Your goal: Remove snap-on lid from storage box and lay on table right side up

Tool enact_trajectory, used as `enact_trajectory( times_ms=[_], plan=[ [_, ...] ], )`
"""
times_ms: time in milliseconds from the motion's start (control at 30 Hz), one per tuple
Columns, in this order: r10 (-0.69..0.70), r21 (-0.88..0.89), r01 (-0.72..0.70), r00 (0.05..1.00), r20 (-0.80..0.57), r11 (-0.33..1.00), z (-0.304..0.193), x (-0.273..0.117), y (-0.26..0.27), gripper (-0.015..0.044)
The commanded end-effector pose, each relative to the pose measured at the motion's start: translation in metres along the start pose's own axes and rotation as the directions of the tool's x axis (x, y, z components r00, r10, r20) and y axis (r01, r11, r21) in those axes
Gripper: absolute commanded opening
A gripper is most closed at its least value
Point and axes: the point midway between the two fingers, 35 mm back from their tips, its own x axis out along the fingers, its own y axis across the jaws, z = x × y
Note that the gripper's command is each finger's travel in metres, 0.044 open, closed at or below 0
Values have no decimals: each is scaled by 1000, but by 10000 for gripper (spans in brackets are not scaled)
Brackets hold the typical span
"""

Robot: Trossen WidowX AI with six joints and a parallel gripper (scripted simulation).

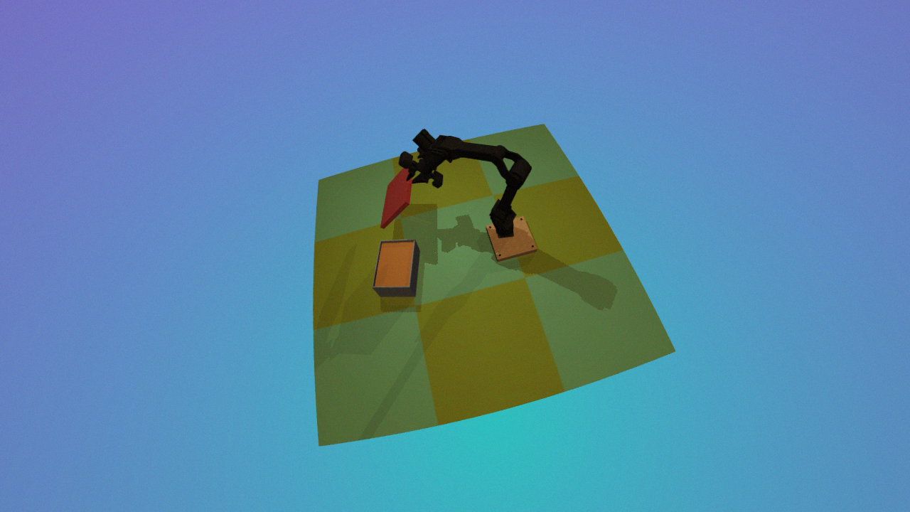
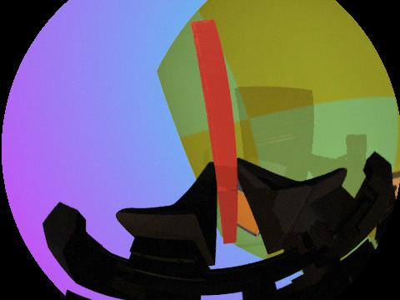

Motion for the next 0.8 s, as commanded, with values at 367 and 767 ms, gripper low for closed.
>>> enact_trajectory(
  times_ms=[367,767],
  plan=[
    [23,-16,-23,1000,3,1000,29,-7,7,0],
    [23,-18,-23,1000,4,1000,53,-9,5,0]
  ],
)
